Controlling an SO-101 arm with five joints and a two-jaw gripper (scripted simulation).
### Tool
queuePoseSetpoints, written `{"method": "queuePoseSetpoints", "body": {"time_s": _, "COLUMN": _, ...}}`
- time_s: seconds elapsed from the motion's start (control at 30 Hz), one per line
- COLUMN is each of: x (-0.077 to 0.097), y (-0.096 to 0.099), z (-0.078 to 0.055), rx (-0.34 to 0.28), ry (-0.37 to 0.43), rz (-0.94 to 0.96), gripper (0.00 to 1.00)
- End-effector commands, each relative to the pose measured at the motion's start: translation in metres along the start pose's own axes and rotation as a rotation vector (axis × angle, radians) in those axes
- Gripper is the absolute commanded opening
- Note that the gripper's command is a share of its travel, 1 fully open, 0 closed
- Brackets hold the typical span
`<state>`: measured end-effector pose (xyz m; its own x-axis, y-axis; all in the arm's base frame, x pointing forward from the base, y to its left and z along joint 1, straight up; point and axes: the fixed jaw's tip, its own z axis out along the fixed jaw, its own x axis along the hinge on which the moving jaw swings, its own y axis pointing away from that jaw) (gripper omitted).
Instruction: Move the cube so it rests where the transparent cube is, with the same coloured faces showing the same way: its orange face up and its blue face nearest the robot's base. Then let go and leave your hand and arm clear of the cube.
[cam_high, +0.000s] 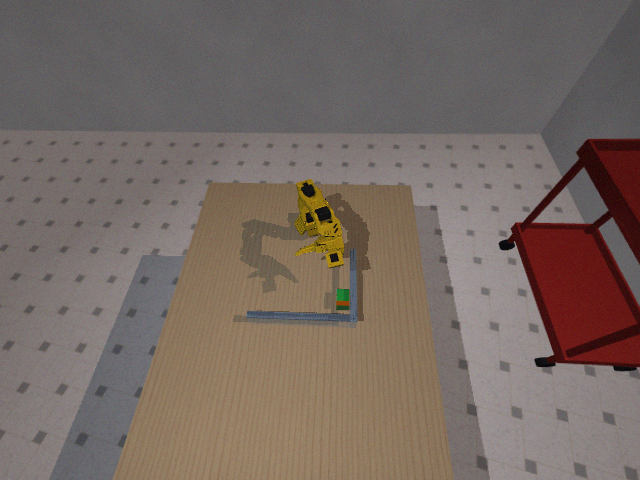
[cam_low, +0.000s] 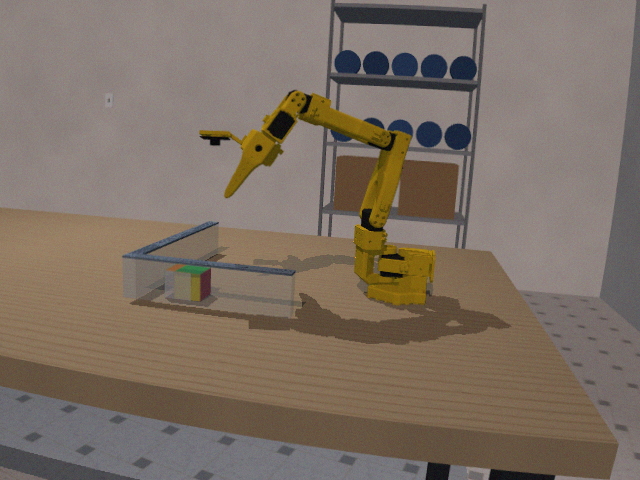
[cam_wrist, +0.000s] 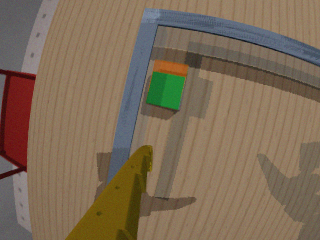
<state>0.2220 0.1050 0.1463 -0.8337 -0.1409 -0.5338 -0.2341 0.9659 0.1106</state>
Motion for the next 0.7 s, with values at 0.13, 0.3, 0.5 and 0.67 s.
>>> {"method": "queuePoseSetpoints", "body": {"time_s": 0.13, "x": -0.006, "y": 0.003, "z": -0.004, "rx": -0.009, "ry": -0.027, "rz": -0.077, "gripper": 0.88}}
{"method": "queuePoseSetpoints", "body": {"time_s": 0.3, "x": -0.005, "y": 0.003, "z": -0.001, "rx": -0.006, "ry": -0.009, "rz": -0.133, "gripper": 0.85}}
{"method": "queuePoseSetpoints", "body": {"time_s": 0.5, "x": -0.004, "y": 0.003, "z": 0.002, "rx": -0.005, "ry": 0.007, "rz": -0.180, "gripper": 0.83}}
{"method": "queuePoseSetpoints", "body": {"time_s": 0.67, "x": -0.003, "y": 0.004, "z": 0.006, "rx": -0.004, "ry": 0.027, "rz": -0.242, "gripper": 0.81}}
